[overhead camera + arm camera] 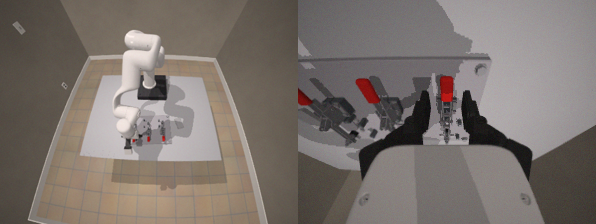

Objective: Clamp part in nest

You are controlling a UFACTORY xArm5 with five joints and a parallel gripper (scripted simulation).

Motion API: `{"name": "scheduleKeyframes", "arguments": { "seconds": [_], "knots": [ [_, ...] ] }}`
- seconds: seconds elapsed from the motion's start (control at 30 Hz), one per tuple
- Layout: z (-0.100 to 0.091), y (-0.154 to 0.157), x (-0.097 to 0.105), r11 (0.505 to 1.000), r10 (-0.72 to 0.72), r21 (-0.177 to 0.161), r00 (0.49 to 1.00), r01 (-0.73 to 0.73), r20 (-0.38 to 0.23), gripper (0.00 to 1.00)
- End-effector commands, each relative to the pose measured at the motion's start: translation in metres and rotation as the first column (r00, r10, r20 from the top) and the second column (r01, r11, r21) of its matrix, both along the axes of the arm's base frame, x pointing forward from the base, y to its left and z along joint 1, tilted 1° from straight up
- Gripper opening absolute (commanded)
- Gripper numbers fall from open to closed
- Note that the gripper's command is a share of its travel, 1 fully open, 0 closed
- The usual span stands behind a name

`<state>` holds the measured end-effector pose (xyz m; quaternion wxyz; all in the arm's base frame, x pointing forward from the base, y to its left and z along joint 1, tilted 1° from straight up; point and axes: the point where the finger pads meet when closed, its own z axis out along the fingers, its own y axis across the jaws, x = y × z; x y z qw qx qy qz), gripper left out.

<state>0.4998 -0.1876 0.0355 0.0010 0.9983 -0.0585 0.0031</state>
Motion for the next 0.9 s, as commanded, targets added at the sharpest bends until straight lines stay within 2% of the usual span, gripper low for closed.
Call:
{"name": "scheduleKeyframes", "arguments": {
  "seconds": [0.0, 0.53, 0.87],
  "knots": [
    [-0.001, -0.001, 0.001, 1.0, 0.0, -0.001, 1.0, 0.0, 0.004, 0.47],
    [-0.031, -0.002, 0.003, 1.0, 0.0, -0.001, 1.0, 0.0, 0.004, 0.47],
    [-0.033, -0.002, 0.003, 1.0, 0.0, -0.001, 1.0, 0.0, 0.004, 0.47]
  ]
}}
